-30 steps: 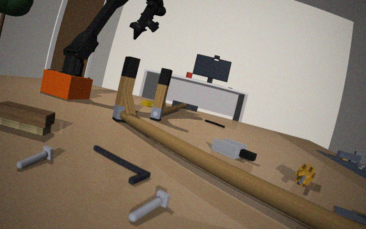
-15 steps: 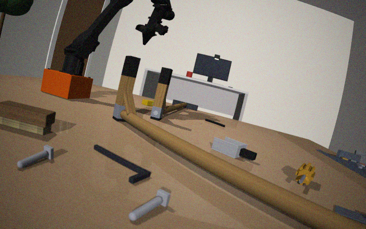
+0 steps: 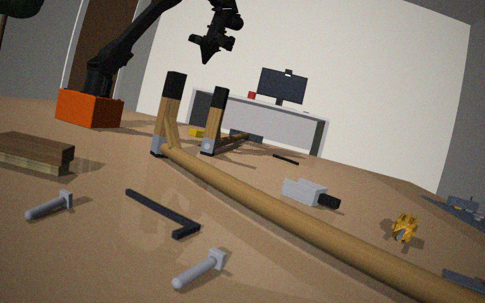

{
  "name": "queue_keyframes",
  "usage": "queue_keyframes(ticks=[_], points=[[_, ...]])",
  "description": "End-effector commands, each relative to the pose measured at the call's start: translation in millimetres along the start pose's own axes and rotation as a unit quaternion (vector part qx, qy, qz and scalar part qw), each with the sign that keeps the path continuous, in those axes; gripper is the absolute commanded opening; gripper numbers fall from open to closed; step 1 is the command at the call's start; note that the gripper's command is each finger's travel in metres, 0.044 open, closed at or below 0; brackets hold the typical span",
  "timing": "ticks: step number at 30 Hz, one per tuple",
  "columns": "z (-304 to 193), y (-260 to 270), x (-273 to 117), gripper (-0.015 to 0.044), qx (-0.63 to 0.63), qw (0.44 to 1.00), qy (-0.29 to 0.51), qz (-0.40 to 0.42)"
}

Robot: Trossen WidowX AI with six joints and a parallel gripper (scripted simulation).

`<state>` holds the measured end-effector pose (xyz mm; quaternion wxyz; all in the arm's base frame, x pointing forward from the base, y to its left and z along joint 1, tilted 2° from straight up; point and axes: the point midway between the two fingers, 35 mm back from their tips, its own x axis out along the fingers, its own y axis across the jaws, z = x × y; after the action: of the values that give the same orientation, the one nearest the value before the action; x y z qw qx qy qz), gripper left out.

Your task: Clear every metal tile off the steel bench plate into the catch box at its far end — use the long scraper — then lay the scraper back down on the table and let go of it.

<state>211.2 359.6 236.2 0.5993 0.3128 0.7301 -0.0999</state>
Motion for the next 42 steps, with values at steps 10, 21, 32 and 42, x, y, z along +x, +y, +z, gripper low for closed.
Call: queue_keyframes(ticks=[10,21,32,42], points=[[57.9,0.0,4.8,0.0,0.123,0.991,-0.052,-0.01],[104.2,-5.2,6.4,0.0,0.219,0.971,-0.092,-0.015],[149.6,-15.3,6.4,0.0,0.311,0.941,-0.131,-0.019],[187.1,-27.4,5.3,0.0,0.387,0.907,-0.163,-0.021]])
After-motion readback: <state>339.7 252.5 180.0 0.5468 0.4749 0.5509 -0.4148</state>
